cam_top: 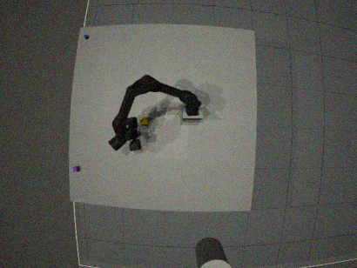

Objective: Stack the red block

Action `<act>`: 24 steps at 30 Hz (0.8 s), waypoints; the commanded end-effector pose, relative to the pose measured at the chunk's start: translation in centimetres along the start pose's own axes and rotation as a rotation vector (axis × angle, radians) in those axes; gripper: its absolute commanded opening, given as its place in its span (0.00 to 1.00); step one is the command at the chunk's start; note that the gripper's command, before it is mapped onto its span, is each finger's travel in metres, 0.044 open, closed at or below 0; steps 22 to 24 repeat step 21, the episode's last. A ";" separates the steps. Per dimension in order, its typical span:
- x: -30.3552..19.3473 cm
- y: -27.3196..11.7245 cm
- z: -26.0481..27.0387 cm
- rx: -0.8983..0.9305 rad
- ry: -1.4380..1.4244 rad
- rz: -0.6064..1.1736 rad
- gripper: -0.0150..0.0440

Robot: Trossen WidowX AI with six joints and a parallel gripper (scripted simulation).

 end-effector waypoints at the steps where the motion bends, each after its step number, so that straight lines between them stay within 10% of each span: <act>1: 0.0 0.0 0.0 -0.001 -0.001 0.001 0.97; 24: 0.0 0.0 0.0 -0.001 -0.001 0.001 1.00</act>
Point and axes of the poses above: the point midway between the two fingers, 35 mm back from their tips, its own y axis out along the fingers, its own z axis across the jaws, x = y × z, the point moved 10 cm from there along -y, back along the fingers, and after that the axes turned 3 degrees about -y, right-handed, at the moved point
